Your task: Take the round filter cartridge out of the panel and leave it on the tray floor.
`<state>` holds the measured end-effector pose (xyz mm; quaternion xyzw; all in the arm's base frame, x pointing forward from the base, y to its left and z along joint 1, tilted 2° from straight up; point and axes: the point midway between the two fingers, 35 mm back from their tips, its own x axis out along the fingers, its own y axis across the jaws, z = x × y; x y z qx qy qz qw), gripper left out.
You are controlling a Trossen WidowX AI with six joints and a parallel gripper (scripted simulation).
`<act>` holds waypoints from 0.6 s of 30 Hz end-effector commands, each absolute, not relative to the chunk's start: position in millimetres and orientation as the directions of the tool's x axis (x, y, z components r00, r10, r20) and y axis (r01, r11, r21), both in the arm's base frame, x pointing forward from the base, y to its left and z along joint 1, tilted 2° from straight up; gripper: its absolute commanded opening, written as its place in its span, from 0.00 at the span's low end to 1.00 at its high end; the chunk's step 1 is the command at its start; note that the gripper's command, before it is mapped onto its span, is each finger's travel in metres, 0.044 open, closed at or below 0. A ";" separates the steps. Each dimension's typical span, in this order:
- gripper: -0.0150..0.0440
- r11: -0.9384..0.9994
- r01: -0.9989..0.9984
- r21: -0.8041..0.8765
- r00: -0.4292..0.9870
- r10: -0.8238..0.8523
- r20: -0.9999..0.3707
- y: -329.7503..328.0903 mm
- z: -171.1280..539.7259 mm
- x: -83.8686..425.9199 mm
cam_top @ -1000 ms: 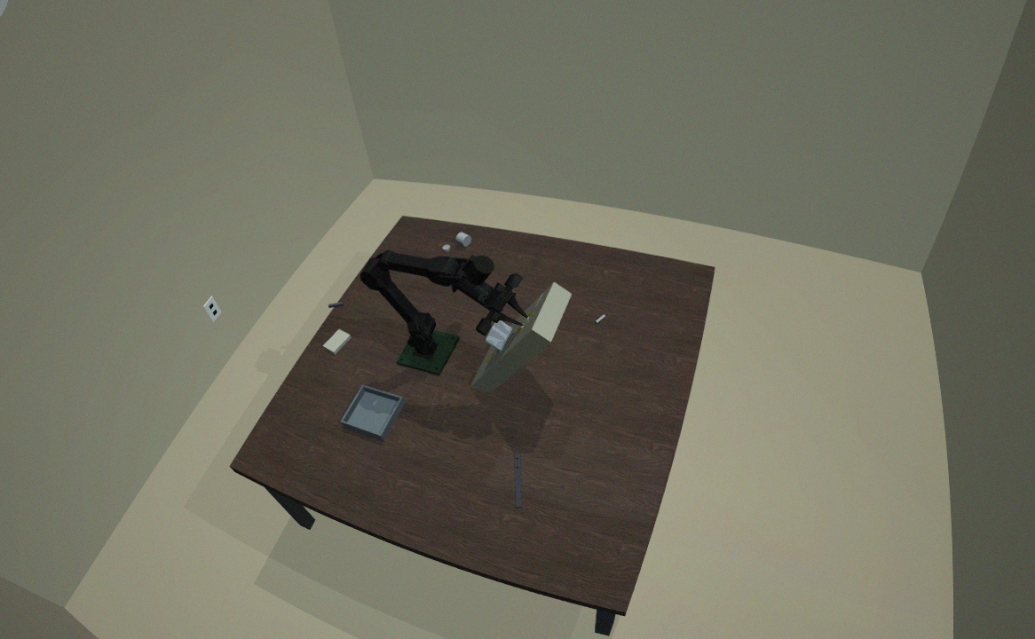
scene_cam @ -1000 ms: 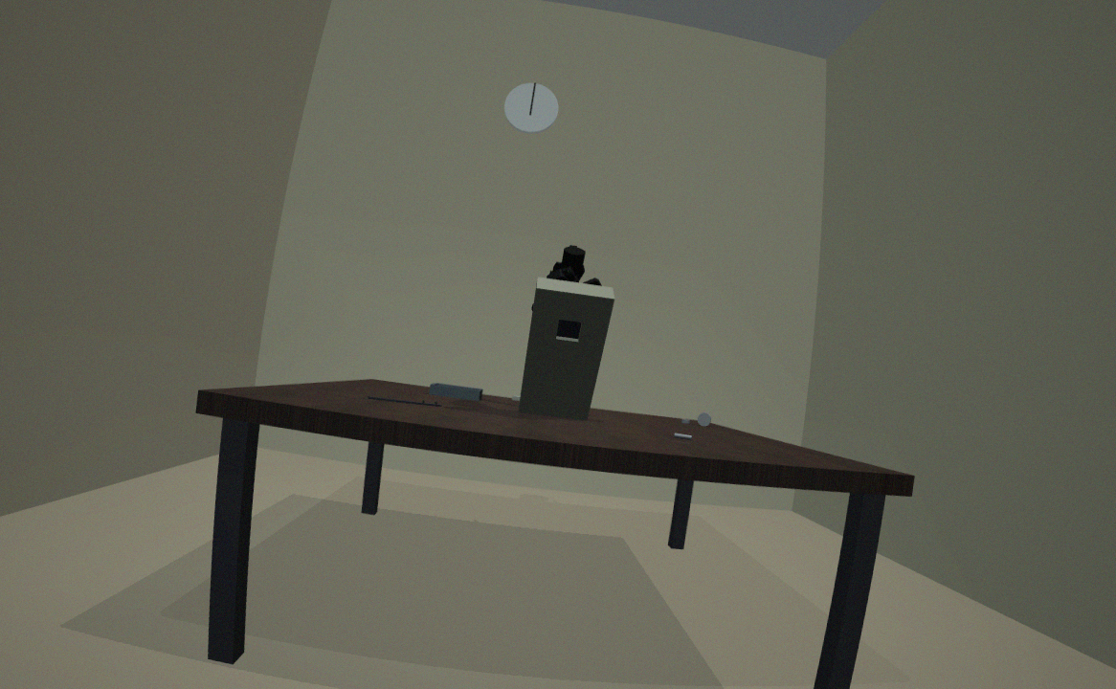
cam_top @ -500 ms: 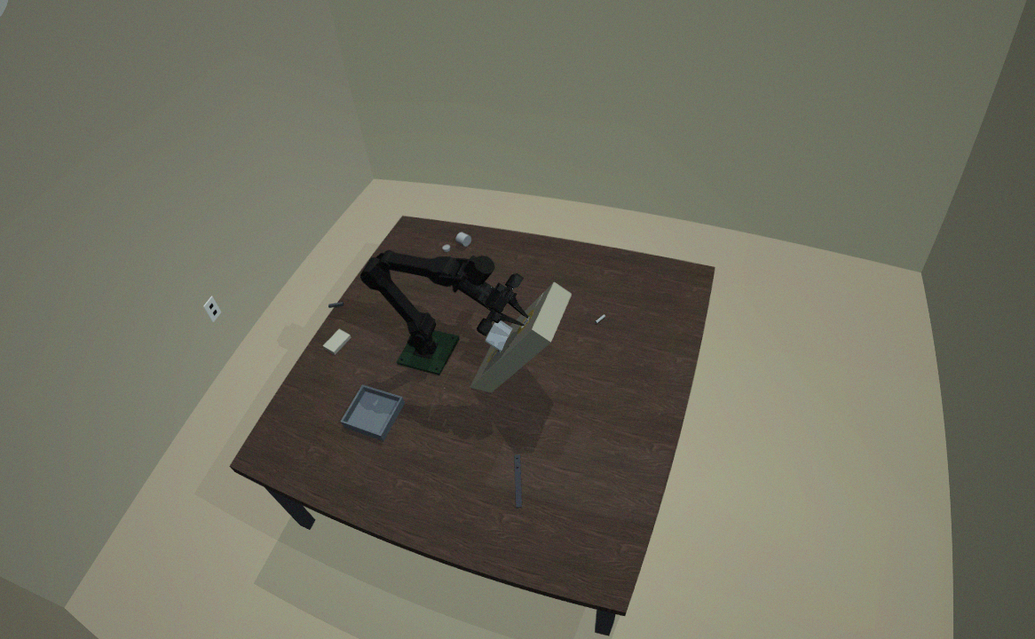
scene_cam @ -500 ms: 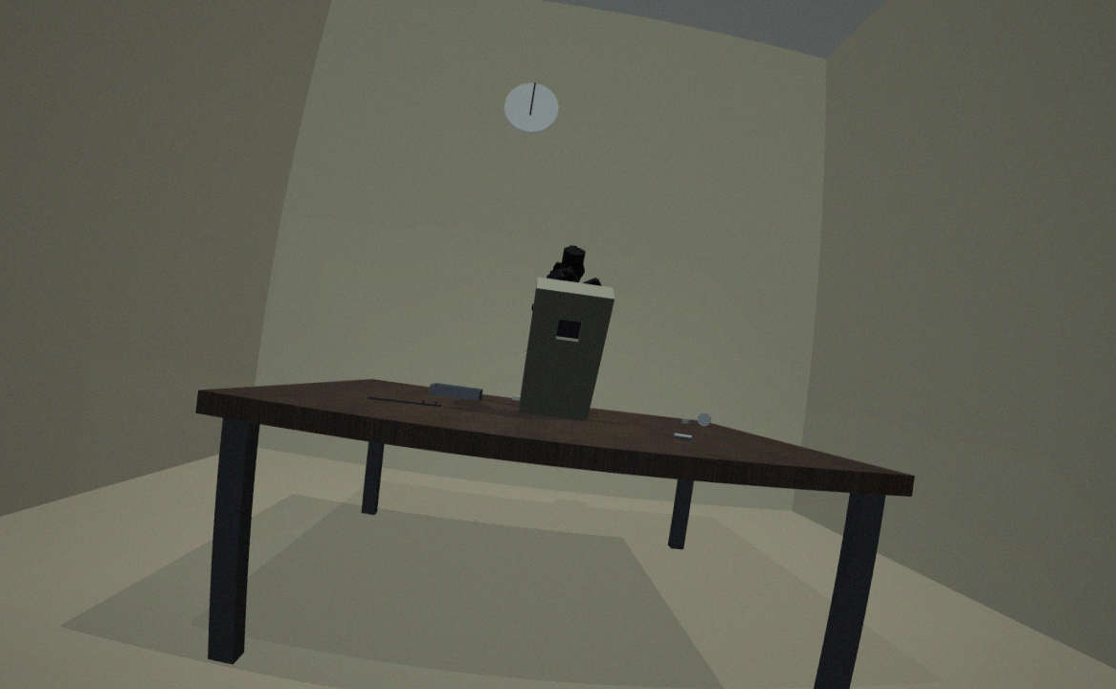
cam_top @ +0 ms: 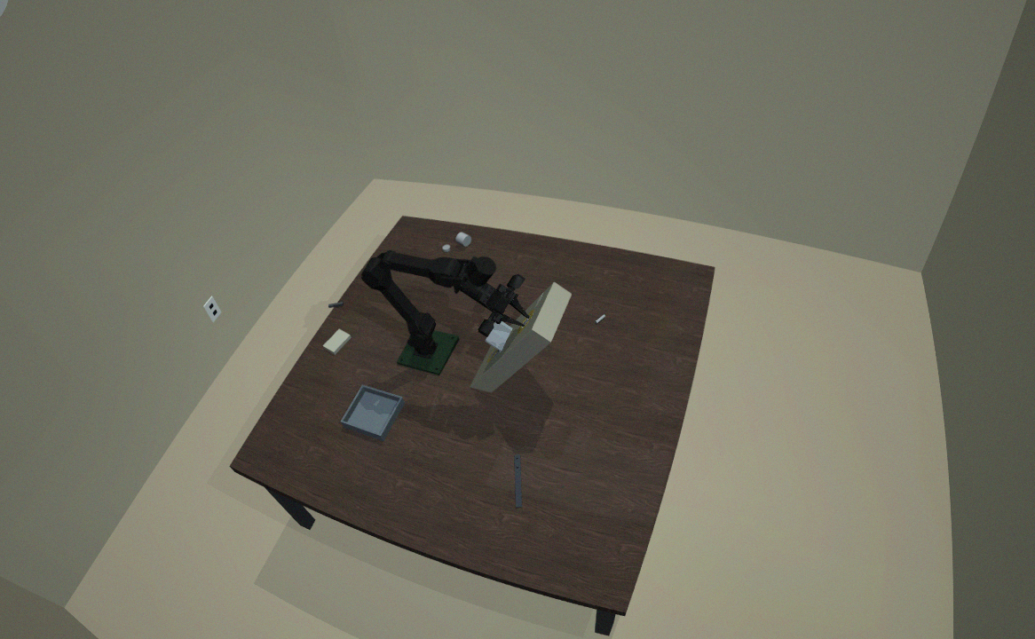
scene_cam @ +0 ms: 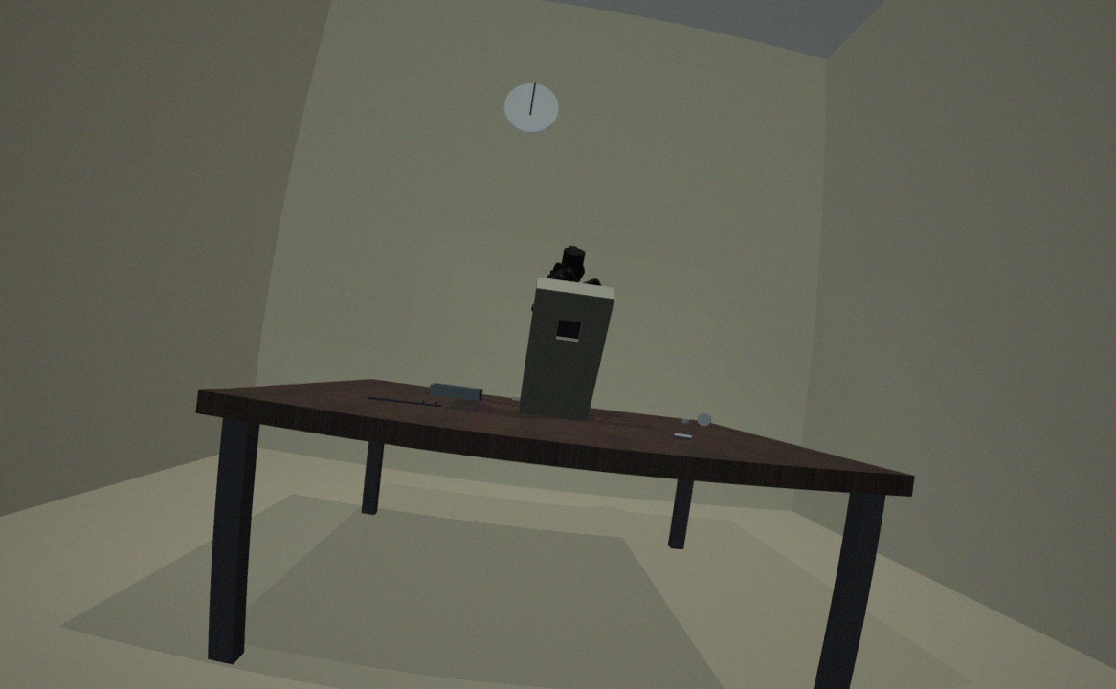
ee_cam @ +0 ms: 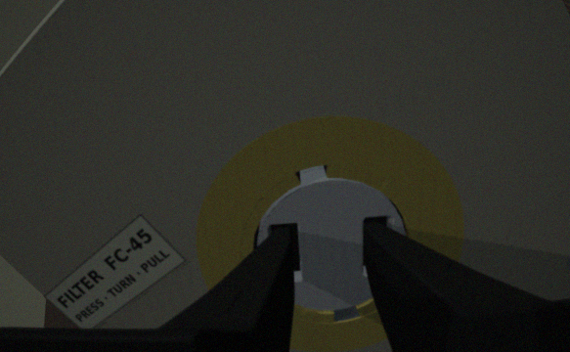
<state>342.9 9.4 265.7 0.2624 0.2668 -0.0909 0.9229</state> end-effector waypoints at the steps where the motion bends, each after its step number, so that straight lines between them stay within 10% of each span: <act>1: 0.43 0.848 0.307 0.433 0.837 -0.024 -0.547 10.0 262.1 345.2; 18: 0.43 0.848 0.307 0.433 0.837 -0.024 -0.546 9.9 259.3 349.7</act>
